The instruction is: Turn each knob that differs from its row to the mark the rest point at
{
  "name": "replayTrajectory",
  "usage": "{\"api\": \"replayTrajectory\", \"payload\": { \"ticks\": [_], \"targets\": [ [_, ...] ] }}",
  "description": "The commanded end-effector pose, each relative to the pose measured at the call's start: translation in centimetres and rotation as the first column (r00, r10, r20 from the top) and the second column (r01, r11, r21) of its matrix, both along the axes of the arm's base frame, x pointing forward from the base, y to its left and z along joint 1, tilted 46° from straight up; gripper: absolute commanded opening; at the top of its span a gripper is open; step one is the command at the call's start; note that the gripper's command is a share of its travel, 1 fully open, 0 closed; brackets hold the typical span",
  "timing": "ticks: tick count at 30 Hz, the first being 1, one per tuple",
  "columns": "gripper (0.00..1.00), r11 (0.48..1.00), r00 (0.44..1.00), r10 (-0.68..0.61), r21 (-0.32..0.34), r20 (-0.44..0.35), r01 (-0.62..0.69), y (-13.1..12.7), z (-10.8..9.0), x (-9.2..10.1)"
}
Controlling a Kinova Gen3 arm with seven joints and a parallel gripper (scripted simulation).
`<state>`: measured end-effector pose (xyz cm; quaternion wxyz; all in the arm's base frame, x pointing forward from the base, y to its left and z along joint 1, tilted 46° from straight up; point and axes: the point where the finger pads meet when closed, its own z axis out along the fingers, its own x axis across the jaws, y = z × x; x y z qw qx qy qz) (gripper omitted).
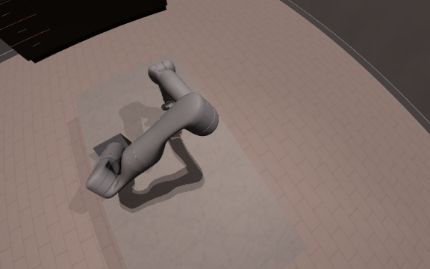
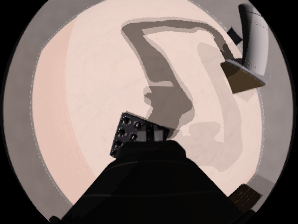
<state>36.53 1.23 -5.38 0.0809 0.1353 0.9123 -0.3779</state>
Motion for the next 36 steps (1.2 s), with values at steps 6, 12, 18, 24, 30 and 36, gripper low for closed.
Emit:
{"api": "replayTrajectory", "payload": {
  "ticks": [6,12,18,24,30,36],
  "targets": [
    [0.3,0.997,0.995,-0.072,0.008,0.076,0.071,0.09,0.03,0.03],
    [0.3,0.991,0.982,-0.133,0.019,0.137,0.132,0.09,0.03,0.03],
    [0.3,0.986,0.971,-0.167,0.026,0.171,0.165,0.09,0.03,0.03],
    [0.3,0.978,0.955,-0.208,0.037,0.211,0.205,0.09,0.03,0.03],
    [0.3,0.972,0.942,-0.236,0.045,0.239,0.232,0.09,0.03,0.03],
    [0.3,0.969,0.936,-0.248,0.049,0.251,0.244,0.09,0.03,0.03]
  ]
}}
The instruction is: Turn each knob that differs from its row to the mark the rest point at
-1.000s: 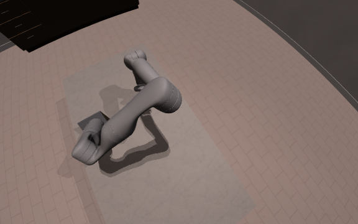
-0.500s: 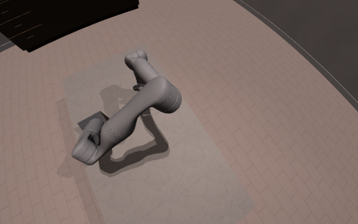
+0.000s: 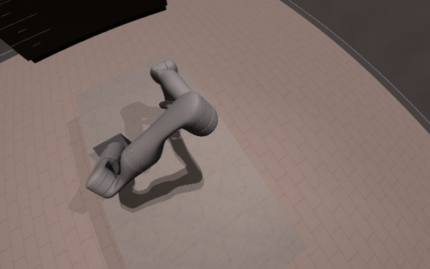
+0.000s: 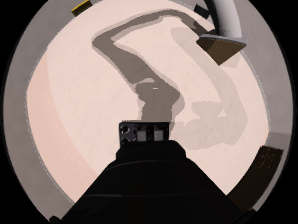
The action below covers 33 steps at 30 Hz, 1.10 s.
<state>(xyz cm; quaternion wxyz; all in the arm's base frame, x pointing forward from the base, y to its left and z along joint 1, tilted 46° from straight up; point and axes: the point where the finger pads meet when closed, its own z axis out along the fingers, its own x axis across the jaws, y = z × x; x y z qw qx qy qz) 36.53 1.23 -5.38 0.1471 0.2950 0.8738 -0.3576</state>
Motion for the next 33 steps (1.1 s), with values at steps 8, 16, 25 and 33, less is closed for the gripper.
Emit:
{"api": "replayTrajectory", "payload": {
  "ticks": [8,16,25,33],
  "targets": [
    [0.3,1.0,1.0,-0.015,0.002,0.017,0.014,0.09,0.03,0.03],
    [0.3,1.0,1.0,-0.017,0.002,0.019,0.016,0.09,0.03,0.03],
    [0.3,1.0,1.0,-0.017,0.002,0.019,0.017,0.09,0.03,0.03],
    [0.46,1.0,1.0,-0.017,0.002,0.019,0.017,0.09,0.03,0.03]
  ]
}}
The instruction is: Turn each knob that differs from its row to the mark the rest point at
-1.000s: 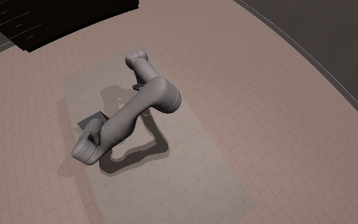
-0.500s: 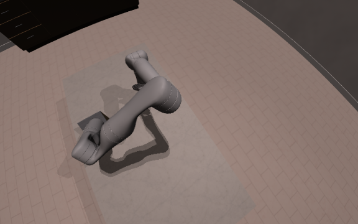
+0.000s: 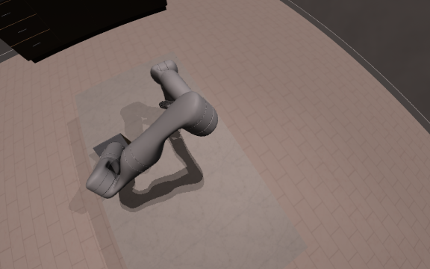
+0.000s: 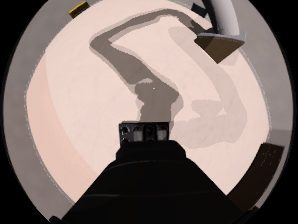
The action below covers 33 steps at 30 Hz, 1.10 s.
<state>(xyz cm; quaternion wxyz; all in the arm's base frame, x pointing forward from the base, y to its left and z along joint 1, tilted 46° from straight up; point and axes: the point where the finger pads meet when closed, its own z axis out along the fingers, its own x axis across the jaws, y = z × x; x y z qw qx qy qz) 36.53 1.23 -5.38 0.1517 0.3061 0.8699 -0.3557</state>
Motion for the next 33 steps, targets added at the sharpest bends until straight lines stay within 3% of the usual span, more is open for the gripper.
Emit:
{"api": "replayTrajectory", "payload": {
  "ticks": [1,20,33],
  "targets": [
    [0.46,1.0,1.0,0.001,0.001,0.001,-0.001,0.1,0.0,0.0],
    [0.46,1.0,1.0,0.001,0.001,0.001,-0.001,0.2,0.1,0.0],
    [0.46,1.0,1.0,0.001,0.001,0.001,-0.001,2.1,2.0,-0.1]
  ]
}}
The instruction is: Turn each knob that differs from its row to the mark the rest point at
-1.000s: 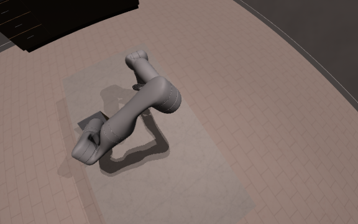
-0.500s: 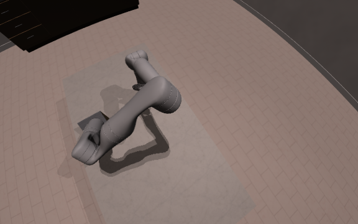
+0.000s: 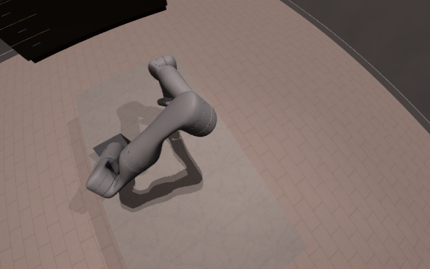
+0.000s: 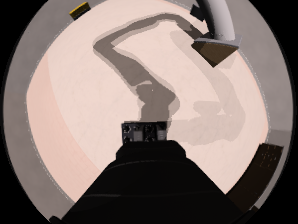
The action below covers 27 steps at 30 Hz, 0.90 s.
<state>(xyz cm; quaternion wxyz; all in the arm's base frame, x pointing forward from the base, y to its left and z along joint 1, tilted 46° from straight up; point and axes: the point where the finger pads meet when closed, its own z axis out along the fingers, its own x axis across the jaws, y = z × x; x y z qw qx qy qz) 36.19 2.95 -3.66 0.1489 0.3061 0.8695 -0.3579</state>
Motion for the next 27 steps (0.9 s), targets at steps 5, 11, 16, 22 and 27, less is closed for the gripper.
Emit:
{"api": "replayTrajectory", "payload": {
  "ticks": [5,11,16,22,27],
  "targets": [
    [0.46,1.0,1.0,0.004,0.004,0.007,-0.004,1.0,0.9,0.2],
    [0.46,1.0,1.0,0.004,0.004,0.007,-0.004,1.1,1.0,0.2],
    [0.46,1.0,1.0,0.004,0.004,0.007,-0.004,1.1,1.0,0.2],
    [1.0,1.0,1.0,0.004,0.004,0.007,-0.004,1.1,1.0,0.2],
    [1.0,1.0,1.0,0.004,0.004,0.007,-0.004,1.8,1.7,0.1]
  ]
}}
